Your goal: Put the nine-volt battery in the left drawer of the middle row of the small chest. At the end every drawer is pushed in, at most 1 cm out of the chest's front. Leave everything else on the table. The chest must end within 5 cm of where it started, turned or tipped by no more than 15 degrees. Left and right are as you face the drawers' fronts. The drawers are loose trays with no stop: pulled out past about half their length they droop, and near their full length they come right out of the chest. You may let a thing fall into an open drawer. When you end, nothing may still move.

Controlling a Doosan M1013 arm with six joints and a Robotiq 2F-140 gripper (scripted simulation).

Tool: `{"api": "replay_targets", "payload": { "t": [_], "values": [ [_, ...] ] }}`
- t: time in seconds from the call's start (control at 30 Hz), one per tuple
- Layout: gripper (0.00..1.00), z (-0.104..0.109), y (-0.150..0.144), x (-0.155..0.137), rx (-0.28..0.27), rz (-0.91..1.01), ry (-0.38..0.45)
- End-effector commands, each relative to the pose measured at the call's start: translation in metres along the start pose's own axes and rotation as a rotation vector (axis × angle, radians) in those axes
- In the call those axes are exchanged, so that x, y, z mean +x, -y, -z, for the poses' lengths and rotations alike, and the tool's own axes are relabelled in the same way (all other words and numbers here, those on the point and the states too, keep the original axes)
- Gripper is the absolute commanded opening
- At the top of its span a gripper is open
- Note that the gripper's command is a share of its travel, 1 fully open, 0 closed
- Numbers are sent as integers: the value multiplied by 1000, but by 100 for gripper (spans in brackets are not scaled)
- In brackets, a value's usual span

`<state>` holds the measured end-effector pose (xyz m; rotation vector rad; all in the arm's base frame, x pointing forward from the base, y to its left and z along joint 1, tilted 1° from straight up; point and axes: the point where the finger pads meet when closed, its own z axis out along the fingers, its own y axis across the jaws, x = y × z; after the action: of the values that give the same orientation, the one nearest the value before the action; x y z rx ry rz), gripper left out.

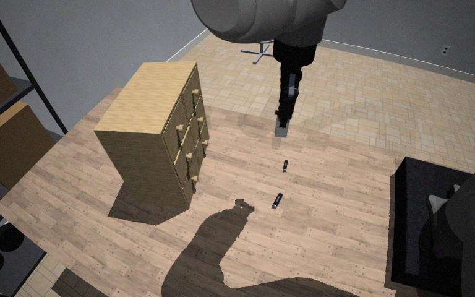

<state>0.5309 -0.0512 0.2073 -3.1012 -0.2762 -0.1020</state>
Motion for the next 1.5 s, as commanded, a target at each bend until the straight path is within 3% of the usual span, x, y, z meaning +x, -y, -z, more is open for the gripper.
{"api": "replay_targets", "payload": {
  "t": [0.0,0.7,0.73,1.47],
  "values": [
    [0,1,1,-1,-1,-3,32],
    [0,2,1,-3,-1,-4,52],
    [100,2,1,-3,-1,-4,52],
    [100,2,1,-3,-1,-4,52]
  ]
}}
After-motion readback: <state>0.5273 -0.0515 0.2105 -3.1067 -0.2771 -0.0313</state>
